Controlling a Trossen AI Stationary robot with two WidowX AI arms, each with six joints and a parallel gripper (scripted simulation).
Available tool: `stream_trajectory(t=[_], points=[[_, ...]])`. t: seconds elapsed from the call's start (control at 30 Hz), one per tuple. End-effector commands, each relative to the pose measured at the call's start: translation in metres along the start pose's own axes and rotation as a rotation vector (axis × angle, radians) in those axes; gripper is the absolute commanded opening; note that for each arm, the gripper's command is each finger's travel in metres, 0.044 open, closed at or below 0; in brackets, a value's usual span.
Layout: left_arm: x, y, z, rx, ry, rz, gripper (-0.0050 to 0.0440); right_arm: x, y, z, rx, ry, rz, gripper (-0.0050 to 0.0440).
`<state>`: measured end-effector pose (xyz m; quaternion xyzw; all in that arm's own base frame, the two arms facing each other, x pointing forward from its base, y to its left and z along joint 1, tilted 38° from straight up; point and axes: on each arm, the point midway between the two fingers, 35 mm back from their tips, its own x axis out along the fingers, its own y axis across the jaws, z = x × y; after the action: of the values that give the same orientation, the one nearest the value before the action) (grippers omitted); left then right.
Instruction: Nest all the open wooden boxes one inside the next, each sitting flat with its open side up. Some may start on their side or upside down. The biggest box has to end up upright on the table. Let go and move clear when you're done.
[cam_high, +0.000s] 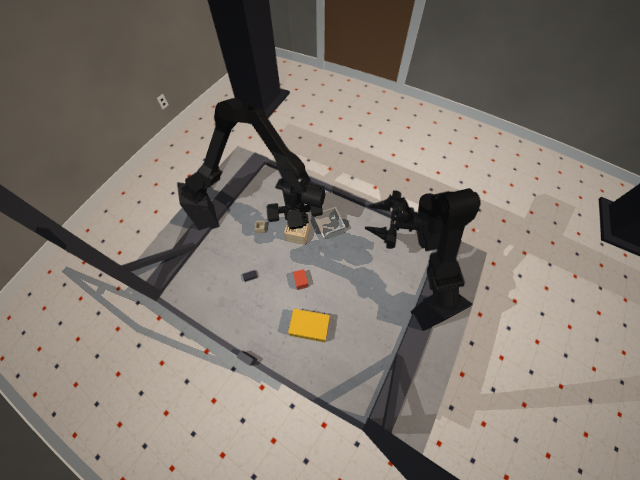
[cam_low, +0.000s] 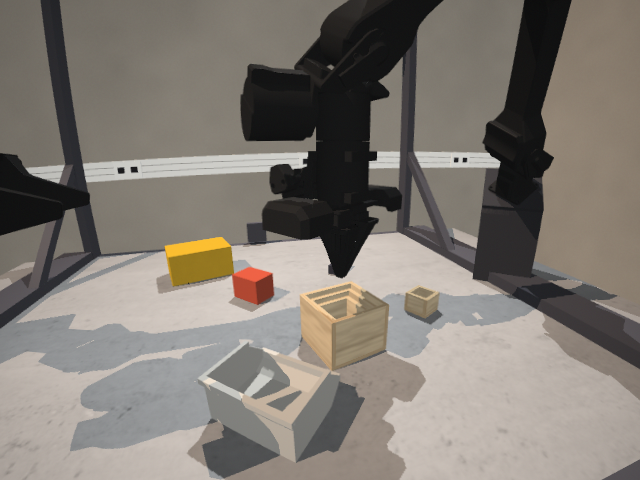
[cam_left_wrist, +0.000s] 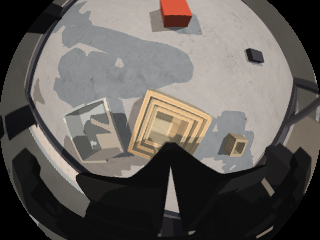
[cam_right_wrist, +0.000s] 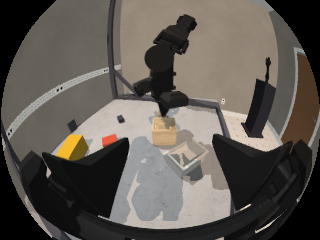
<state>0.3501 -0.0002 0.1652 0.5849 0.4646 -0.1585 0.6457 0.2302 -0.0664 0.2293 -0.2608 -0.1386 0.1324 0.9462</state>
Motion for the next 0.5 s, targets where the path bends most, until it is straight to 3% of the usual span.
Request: stream_trajectory(t=[0.0, 0.27, 0.33, 0.47], points=[[-0.016, 0.009, -0.001, -0.214, -0.004, 0.030, -0.0050, -0.001, 0.000, 0.000, 0.003, 0.001, 0.000, 0.0400], [-0.029, 0.008, -0.001, -0.652, -0.010, 0.027, -0.0050, -0.001, 0.000, 0.000, 0.003, 0.001, 0.000, 0.0400], [-0.029, 0.008, -0.001, -0.652, -0.010, 0.027, -0.0050, -0.001, 0.000, 0.000, 0.003, 0.001, 0.000, 0.0400], [-0.038, 0.008, -0.003, -0.934, -0.017, 0.028, -0.0050, -0.001, 0.000, 0.000, 0.003, 0.001, 0.000, 0.0400]])
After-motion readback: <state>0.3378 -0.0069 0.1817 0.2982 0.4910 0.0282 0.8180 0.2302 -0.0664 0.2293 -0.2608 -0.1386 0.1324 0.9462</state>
